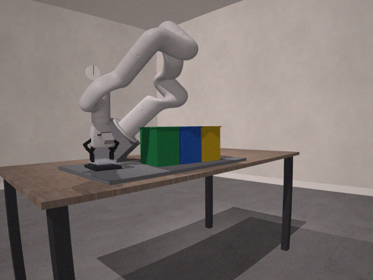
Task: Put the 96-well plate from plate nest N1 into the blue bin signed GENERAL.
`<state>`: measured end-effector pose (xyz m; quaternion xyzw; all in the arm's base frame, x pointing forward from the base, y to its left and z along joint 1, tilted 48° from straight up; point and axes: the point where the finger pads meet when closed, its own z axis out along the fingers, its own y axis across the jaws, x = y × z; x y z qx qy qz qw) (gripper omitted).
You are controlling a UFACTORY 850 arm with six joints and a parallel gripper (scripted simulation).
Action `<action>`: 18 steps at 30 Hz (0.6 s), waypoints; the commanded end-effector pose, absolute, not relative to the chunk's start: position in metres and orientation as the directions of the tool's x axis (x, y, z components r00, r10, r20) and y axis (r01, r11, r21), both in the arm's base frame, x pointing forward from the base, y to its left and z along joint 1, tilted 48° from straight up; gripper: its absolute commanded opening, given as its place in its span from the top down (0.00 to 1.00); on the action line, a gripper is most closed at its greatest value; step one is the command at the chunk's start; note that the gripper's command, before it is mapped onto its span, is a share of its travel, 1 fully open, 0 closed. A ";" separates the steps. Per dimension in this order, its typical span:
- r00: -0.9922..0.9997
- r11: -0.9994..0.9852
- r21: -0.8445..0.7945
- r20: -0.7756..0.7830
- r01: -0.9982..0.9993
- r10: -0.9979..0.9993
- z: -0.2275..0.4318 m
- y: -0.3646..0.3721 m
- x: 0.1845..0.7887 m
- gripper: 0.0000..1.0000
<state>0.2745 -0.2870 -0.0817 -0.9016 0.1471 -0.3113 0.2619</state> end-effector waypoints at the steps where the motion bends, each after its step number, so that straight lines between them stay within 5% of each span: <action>1: 0.763 -0.820 -0.563 0.485 -0.103 -0.428 -0.081 -0.288 0.274 1.00; 18: 0.763 -0.820 -0.563 0.485 -0.103 -0.428 -0.074 -0.292 0.268 1.00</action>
